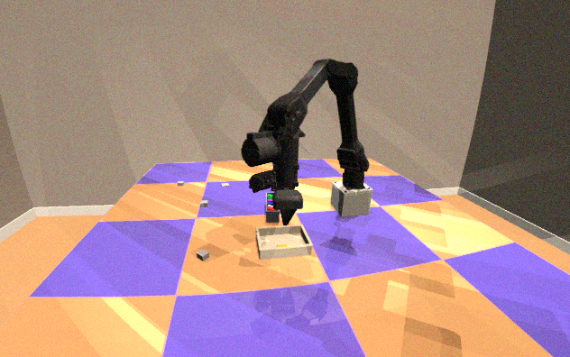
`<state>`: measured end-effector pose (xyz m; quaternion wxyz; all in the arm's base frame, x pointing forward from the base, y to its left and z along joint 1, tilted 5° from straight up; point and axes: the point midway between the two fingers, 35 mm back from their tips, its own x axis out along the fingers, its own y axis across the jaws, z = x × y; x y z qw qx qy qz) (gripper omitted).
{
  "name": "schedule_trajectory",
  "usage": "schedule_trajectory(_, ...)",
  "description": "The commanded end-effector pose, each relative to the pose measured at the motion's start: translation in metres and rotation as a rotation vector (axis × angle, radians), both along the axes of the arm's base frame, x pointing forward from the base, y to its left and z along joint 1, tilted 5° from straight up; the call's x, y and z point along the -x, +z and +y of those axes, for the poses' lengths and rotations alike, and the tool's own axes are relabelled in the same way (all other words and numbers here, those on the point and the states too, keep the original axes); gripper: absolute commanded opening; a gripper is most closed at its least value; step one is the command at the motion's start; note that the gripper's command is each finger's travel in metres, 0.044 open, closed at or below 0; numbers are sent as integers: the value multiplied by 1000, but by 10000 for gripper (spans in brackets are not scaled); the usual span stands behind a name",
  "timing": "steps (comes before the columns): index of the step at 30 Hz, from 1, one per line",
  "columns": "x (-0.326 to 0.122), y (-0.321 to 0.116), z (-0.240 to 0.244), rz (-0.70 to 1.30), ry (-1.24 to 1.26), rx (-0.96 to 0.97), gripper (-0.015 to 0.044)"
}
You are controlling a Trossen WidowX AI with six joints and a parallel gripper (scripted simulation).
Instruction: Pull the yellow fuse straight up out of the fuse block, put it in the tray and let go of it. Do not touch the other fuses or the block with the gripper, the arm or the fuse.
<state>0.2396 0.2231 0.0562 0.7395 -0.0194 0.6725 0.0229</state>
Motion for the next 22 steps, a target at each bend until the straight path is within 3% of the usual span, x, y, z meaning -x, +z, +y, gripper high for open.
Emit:
schedule_trajectory(1, -1, 12, 0, -11, -5, -5, 330)
schedule_trajectory(22, 0, 11, 1, -7, 0, -7, 330)
